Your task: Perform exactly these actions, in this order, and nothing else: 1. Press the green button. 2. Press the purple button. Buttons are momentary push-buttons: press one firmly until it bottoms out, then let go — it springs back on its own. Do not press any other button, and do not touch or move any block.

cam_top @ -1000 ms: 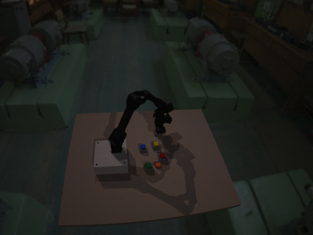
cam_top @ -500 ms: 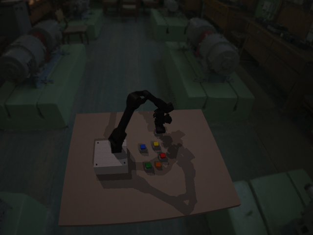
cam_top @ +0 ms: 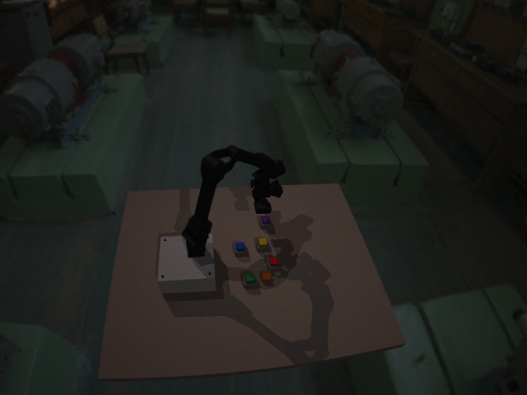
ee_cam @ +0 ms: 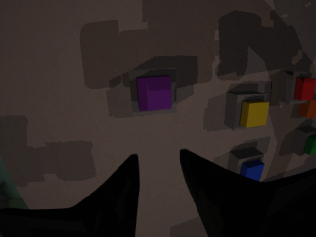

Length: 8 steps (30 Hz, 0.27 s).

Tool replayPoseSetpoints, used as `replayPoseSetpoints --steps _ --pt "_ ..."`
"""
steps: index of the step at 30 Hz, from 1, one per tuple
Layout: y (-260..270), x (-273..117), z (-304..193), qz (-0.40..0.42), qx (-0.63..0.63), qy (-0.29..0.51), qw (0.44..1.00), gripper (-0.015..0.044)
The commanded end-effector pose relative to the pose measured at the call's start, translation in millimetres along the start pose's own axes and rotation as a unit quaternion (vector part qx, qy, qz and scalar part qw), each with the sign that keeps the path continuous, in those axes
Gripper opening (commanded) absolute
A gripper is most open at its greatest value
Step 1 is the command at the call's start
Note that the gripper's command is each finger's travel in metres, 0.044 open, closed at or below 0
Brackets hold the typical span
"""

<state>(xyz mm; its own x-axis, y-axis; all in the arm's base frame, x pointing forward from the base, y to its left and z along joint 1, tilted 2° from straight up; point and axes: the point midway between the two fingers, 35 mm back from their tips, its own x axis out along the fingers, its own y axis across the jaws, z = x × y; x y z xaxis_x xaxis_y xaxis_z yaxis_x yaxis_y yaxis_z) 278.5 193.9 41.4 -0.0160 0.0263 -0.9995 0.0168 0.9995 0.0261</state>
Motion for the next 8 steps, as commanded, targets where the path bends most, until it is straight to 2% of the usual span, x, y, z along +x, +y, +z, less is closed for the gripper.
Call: replayPoseSetpoints --steps 1,6,8 --pt "3.1 -30.2 -31.8 0.005 -0.001 -0.004 1.0 0.0256" --pt "3.1 -30.2 -31.8 0.005 -0.001 -0.004 1.0 0.0387" --pt "3.1 -30.2 -31.8 0.005 -0.001 -0.004 1.0 0.04"
